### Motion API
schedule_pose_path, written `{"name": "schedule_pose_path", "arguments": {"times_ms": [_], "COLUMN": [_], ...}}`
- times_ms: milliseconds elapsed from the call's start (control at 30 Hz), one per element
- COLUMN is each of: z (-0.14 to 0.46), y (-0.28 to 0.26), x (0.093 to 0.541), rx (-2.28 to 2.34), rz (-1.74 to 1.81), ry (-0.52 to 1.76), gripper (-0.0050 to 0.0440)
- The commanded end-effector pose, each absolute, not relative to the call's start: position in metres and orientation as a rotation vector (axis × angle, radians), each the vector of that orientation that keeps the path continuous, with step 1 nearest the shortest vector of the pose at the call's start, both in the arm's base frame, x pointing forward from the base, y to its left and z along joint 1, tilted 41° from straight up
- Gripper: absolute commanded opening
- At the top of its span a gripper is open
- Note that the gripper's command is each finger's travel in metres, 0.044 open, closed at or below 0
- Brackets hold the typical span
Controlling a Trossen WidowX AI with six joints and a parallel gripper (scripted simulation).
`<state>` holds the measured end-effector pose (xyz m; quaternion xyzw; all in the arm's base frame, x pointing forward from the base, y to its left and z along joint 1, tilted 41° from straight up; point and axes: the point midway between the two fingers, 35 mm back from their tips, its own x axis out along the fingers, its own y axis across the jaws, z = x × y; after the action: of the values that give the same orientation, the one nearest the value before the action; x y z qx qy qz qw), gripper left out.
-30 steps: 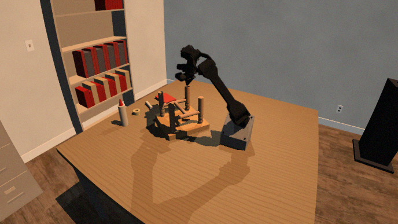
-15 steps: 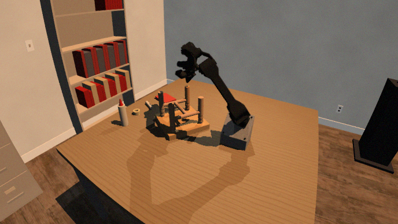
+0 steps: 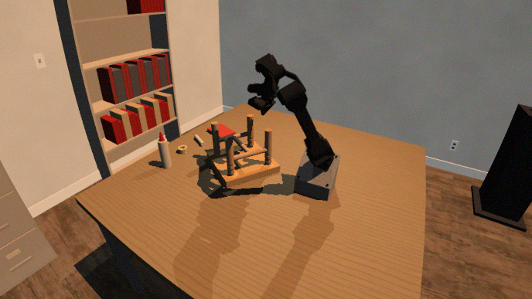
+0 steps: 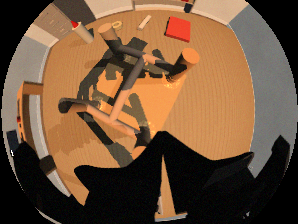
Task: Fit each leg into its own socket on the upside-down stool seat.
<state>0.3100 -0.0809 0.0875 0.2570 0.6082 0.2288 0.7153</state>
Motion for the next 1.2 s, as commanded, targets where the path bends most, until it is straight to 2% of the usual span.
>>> {"name": "schedule_pose_path", "arguments": {"times_ms": [0, 500, 1167], "z": [0.097, 0.099, 0.07], "y": [-0.066, -0.062, -0.037], "x": [0.271, 0.262, 0.257], "rx": [0.549, 0.542, 0.542], "rz": [0.551, 0.562, 0.562], "ry": [1.336, 1.331, 1.331], "gripper": [0.0, 0.0, 0.0]}}
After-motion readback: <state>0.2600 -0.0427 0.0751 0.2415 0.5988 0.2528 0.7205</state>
